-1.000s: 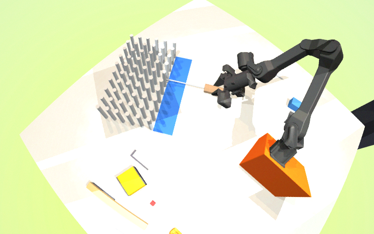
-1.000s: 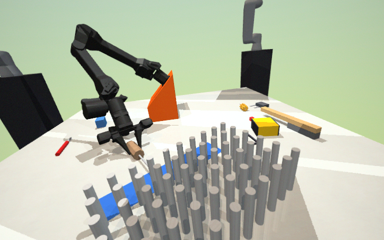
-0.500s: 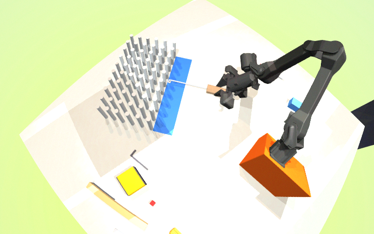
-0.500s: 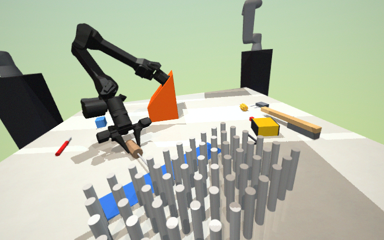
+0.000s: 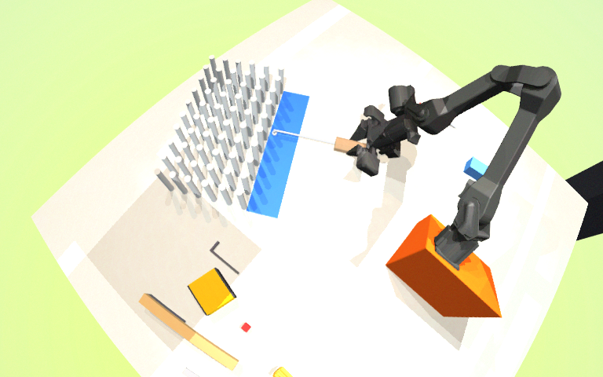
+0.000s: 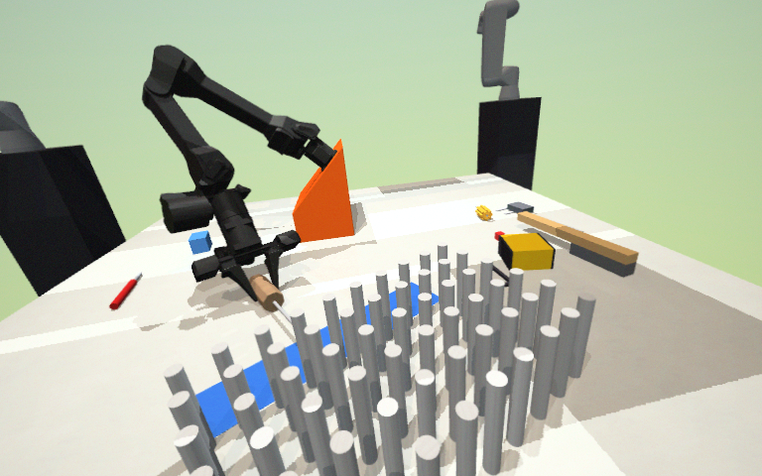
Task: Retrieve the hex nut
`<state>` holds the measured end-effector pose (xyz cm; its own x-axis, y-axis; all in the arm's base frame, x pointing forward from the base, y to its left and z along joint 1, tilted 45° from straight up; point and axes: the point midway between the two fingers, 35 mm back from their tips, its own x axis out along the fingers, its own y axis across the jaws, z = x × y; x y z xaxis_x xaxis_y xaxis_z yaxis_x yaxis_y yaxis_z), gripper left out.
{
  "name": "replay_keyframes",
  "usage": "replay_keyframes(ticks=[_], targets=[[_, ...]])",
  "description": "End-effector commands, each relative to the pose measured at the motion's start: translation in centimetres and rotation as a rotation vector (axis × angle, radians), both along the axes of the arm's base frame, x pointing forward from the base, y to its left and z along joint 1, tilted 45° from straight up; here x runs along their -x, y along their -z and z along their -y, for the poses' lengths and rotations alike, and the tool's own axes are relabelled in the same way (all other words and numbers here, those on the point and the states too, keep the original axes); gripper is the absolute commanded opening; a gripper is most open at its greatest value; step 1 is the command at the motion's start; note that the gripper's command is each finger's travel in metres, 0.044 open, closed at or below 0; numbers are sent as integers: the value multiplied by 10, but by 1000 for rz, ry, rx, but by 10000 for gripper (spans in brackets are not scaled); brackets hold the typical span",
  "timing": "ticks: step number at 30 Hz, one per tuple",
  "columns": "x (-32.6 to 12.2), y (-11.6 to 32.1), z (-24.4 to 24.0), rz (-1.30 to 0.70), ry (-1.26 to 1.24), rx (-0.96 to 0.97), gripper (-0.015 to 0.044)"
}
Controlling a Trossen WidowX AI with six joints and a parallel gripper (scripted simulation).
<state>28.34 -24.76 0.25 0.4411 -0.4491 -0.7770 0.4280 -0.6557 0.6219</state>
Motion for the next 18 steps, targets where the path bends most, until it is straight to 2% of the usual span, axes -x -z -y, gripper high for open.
replay_keyframes(ticks=[1, 18], targets=[[-2, -5, -3, 9, -1, 2, 0], [-6, -15, -12, 13, 1, 2, 0]])
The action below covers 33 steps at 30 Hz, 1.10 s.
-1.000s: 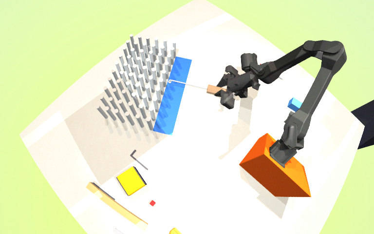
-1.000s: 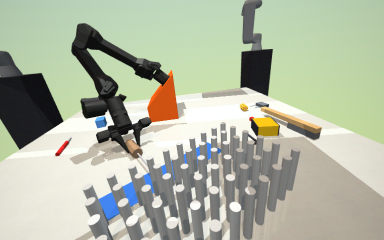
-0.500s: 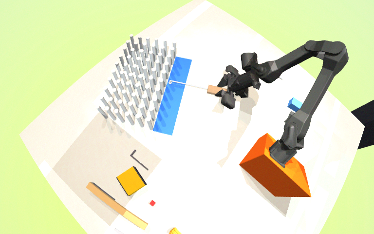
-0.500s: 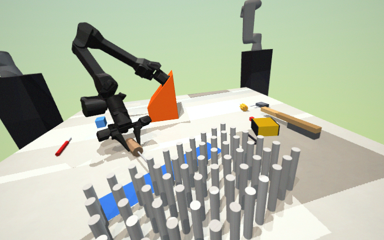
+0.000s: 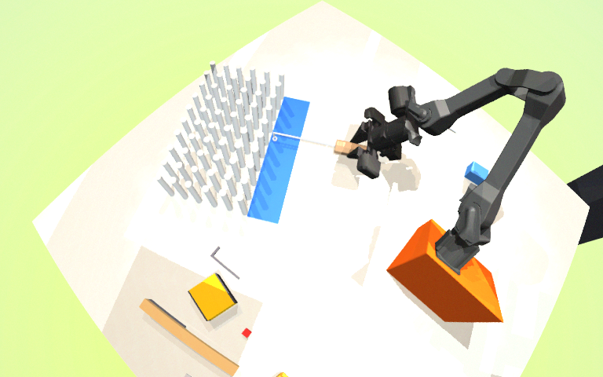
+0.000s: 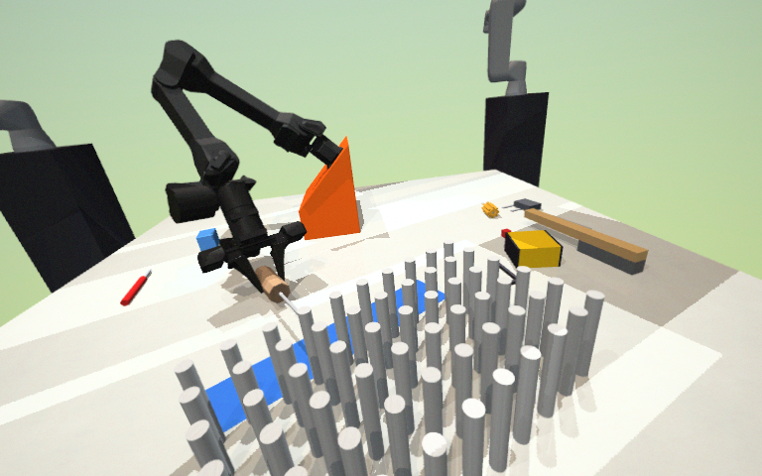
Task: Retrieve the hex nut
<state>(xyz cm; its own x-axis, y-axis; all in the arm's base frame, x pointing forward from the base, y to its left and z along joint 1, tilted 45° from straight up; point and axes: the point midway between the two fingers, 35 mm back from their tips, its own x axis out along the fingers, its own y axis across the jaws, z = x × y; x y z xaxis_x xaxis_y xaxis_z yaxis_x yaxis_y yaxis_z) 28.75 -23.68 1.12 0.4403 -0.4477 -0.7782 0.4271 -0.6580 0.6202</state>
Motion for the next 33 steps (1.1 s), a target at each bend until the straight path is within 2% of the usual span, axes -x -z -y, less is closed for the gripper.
replay_keyframes(ticks=[1, 13, 33], targets=[[-1, -7, -1, 13, 0, 5, 0], [38, -22, 0, 7, -4, 5, 0], [14, -93, -68, 11, 2, -2, 0]])
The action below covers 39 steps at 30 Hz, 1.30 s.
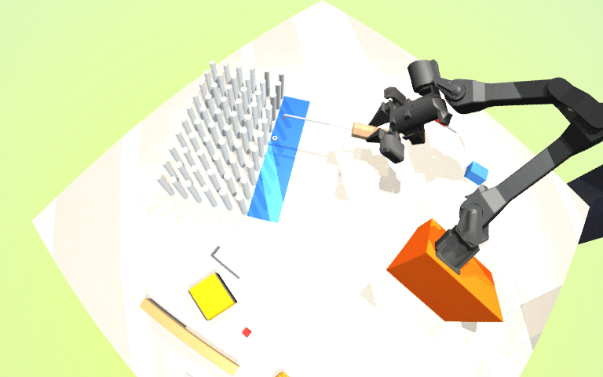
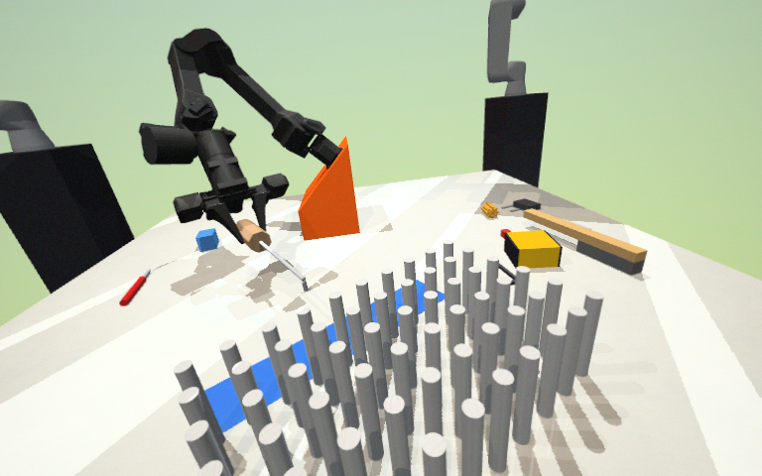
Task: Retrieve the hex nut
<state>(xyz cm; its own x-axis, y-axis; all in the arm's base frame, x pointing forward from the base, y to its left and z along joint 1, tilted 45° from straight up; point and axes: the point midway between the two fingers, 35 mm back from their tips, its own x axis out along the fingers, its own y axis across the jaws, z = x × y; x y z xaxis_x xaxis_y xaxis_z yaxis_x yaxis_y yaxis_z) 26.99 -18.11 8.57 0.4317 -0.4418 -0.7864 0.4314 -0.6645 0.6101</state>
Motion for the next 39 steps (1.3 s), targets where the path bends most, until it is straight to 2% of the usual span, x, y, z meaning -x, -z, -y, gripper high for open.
replay_keyframes(ticks=[1, 6, 7, 9, 39], targets=[[-3, -22, -16, 22, 0, 8, 0], [-1, -40, -35, 27, -1, 10, 0], [-1, -25, -25, 8, 3, 4, 0], [1, -29, -21, 35, 38, 9, 0], [61, -141, 50, 757, 751, 96, 0]])
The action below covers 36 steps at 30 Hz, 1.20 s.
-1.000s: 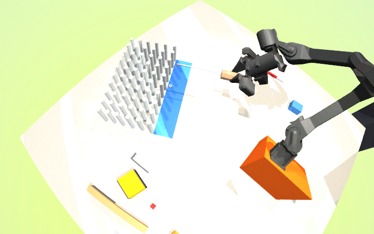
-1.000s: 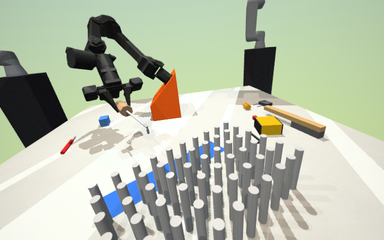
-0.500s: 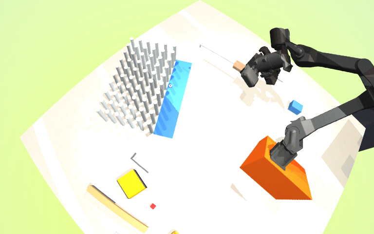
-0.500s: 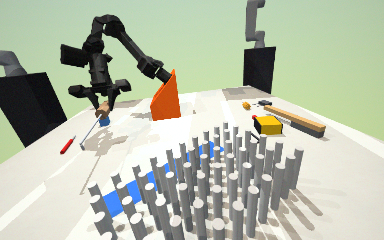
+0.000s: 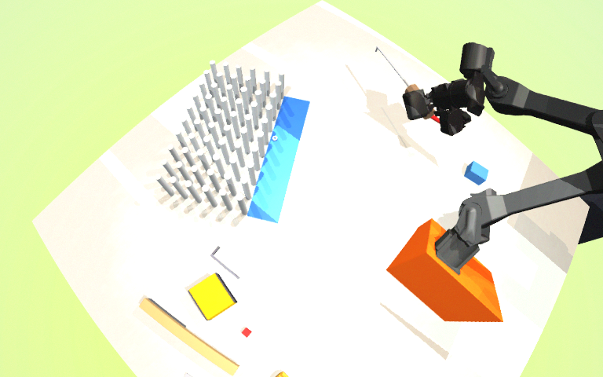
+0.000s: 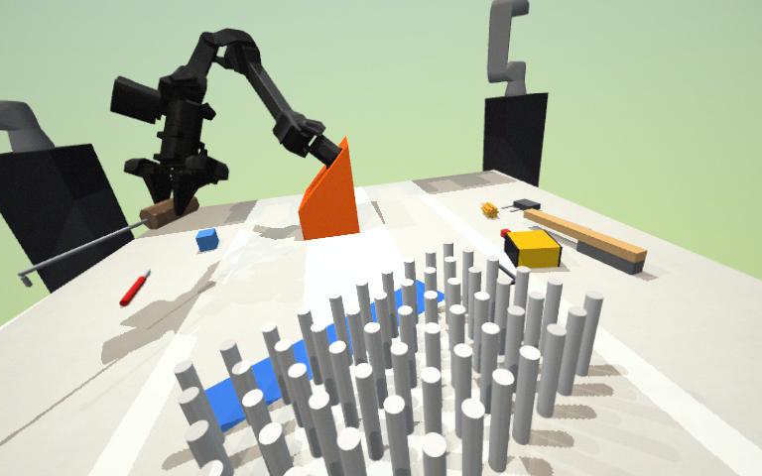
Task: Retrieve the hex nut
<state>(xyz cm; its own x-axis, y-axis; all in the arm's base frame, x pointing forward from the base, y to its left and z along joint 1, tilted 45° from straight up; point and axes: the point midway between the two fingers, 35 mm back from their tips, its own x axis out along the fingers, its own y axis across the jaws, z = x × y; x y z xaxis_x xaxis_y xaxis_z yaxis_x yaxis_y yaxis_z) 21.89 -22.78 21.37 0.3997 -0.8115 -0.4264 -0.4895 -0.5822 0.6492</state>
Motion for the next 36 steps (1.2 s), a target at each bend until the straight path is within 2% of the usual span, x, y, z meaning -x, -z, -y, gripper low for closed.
replay_keyframes(ticks=[1, 5, 36], targets=[[13, -17, 5, 117, 83, 23, 0], [21, -26, 8, 186, 134, 34, 0], [16, -17, 21, 185, 134, 32, 0]])
